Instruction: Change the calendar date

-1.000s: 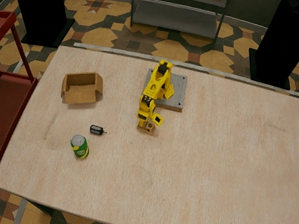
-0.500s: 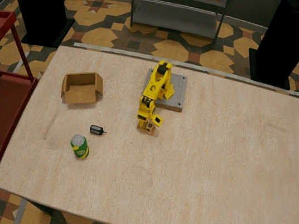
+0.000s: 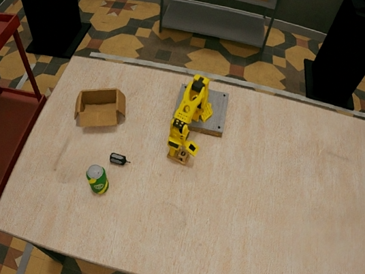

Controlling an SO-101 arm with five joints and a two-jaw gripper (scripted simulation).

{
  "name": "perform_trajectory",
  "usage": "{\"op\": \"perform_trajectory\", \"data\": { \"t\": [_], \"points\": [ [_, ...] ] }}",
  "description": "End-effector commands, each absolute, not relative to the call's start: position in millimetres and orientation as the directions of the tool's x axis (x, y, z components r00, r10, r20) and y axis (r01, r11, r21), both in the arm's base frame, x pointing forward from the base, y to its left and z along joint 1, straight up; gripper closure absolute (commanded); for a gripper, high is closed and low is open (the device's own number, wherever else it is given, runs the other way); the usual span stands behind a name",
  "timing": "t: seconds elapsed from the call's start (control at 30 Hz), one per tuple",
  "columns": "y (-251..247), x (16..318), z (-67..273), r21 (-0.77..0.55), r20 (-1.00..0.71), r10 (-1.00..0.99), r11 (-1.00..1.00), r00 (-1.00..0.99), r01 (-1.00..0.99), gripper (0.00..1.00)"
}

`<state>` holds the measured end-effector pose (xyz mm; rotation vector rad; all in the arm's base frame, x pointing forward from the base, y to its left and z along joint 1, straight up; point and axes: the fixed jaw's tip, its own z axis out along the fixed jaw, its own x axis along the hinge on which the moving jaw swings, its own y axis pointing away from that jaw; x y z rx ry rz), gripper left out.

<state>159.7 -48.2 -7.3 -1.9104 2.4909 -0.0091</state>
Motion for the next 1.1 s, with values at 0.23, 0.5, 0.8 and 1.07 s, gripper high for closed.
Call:
{"op": "perform_trajectory", "data": {
  "t": [0.23,0.5,0.8,1.07],
  "points": [
    [-47.4,156.5,-10.4,0.009,0.0,-0.966,0.258,-0.258,-0.966,0.92],
    [-47.4,156.5,-10.4,0.009,0.0,-0.966,0.258,-0.258,-0.966,0.82],
    [-47.4,156.5,-10.4,0.009,0.0,-0.966,0.258,-0.258,-0.966,0.8],
    [-47.4,156.5,-10.4,0.009,0.0,-0.966,0.258,-0.258,-0.966,0.73]
  ]
}}
